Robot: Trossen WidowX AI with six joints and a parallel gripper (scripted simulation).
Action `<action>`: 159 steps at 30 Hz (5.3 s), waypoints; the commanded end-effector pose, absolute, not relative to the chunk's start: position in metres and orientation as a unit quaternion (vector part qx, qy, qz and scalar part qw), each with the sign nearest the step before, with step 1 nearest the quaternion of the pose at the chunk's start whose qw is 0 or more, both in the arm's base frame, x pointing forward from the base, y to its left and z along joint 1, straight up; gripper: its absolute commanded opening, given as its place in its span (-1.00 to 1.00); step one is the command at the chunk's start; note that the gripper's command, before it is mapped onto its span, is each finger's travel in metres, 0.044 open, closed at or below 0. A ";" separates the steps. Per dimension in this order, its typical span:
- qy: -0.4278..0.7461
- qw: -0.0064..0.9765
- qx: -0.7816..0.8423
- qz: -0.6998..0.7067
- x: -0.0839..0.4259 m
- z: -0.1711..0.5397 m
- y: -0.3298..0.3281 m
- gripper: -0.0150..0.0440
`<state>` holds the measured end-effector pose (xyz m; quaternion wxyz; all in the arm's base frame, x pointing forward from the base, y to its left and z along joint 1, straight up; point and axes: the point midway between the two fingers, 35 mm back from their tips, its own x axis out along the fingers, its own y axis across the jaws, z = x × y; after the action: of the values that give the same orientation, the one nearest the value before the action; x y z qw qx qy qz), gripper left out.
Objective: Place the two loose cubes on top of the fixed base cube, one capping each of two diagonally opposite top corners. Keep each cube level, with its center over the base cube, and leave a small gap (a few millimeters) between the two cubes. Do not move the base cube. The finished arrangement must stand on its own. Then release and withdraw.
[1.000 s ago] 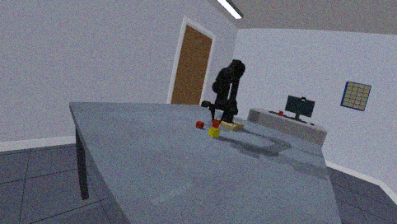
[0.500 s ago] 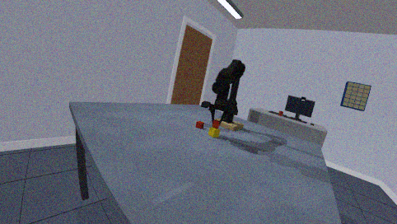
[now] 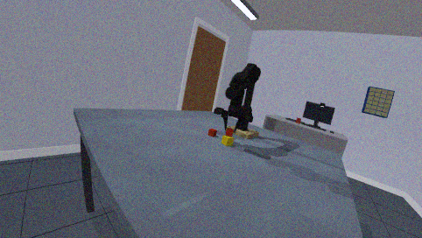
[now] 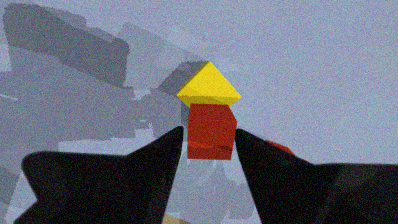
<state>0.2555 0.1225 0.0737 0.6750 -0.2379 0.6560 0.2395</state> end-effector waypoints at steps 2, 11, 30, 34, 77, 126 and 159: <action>0.655 0.676 -0.238 0.240 0.256 0.083 0.123 0.20; 0.655 0.676 -0.238 0.240 0.256 0.094 0.123 0.20; 0.693 0.712 -0.081 0.084 0.262 0.109 0.094 0.41; 0.697 0.717 0.019 -0.015 0.265 0.115 0.077 0.41; 0.576 0.591 0.406 -0.393 0.267 0.061 0.011 0.41; 0.576 0.592 0.406 -0.392 0.273 0.069 0.011 -0.14; 0.629 0.646 0.311 -0.299 0.273 0.138 0.031 -0.14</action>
<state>0.2691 0.0229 0.1365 0.6275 0.3472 0.6111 -0.3350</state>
